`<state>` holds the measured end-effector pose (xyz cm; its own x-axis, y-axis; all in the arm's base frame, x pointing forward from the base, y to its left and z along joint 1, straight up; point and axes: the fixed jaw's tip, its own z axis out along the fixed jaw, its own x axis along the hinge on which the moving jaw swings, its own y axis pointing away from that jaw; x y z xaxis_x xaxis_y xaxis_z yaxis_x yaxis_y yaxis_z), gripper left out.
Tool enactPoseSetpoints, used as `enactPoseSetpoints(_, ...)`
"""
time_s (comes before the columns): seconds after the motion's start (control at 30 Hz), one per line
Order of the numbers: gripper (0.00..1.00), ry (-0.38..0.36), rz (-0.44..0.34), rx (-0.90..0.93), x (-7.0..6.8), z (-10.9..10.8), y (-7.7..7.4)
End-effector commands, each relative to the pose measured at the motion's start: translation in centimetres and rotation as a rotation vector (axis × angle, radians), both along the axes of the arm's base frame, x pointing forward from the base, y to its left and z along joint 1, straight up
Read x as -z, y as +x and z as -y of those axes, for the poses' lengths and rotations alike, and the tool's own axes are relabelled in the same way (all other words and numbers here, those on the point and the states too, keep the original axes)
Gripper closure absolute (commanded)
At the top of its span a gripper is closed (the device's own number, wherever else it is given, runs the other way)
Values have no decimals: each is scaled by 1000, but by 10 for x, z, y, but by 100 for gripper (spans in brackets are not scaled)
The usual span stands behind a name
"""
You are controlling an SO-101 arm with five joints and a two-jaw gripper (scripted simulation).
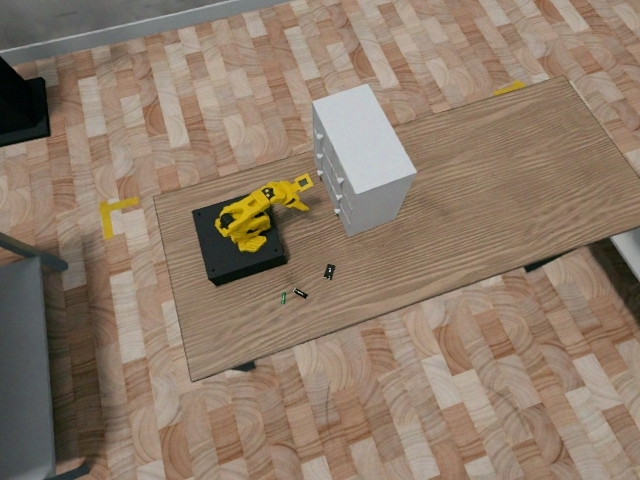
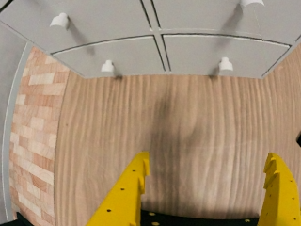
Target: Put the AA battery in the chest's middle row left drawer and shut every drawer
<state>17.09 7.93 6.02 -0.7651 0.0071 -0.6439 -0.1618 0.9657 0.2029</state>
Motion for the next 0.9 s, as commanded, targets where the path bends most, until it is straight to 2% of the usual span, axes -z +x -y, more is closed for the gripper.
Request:
enactPoseSetpoints(0.0,59,82,31,18,-9,-13,9)
enactPoseSetpoints(0.4,64,373,80,61,-37,-54,20)
enactPoseSetpoints(0.47,64,373,80,61,-37,-54,20)
enactPoseSetpoints(0.87,70,691,59,71,-67,-96,19)
